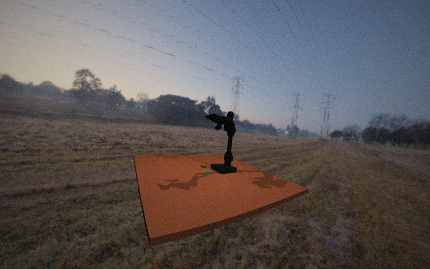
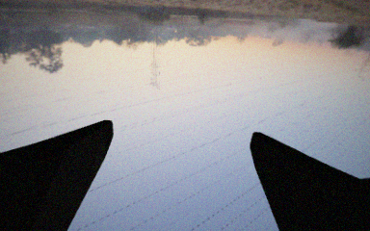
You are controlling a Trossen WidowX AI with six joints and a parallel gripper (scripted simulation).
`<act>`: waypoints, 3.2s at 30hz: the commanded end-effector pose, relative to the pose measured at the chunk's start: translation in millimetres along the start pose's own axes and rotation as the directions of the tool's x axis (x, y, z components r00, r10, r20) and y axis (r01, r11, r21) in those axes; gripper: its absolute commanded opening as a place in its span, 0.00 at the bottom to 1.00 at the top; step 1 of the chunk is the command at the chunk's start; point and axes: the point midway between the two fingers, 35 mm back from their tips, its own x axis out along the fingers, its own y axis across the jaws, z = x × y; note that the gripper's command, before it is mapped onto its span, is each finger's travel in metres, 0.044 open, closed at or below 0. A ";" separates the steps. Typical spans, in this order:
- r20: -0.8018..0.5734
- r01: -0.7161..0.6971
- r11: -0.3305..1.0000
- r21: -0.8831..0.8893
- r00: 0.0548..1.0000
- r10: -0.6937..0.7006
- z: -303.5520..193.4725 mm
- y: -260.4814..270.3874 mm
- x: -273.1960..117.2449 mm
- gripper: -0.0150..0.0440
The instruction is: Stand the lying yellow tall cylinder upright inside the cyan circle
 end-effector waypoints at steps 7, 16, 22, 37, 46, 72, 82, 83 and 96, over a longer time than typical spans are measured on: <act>-0.071 -0.044 0.792 -0.609 0.998 0.001 6.5 2.8 45.2 0.78; -0.047 -0.054 -0.151 -0.987 0.998 -0.052 43.5 18.8 115.4 0.78; 0.070 -0.012 -0.741 -0.672 0.994 -0.080 85.1 43.5 155.0 0.78; 0.577 -0.403 -0.717 0.569 0.817 -0.001 218.7 159.5 188.4 0.78; 0.862 -0.853 -0.122 0.507 0.500 0.085 287.9 243.4 144.4 0.78; 0.998 -0.891 0.452 -0.040 -0.017 0.056 396.3 316.0 48.6 0.78; 0.998 -0.891 0.452 -0.041 -0.017 0.057 437.2 319.9 41.4 0.60; 0.998 -0.891 0.452 -0.041 -0.017 0.057 437.2 319.9 41.4 0.56; 0.998 -0.891 0.452 -0.041 -0.017 0.057 421.5 318.2 45.1 0.43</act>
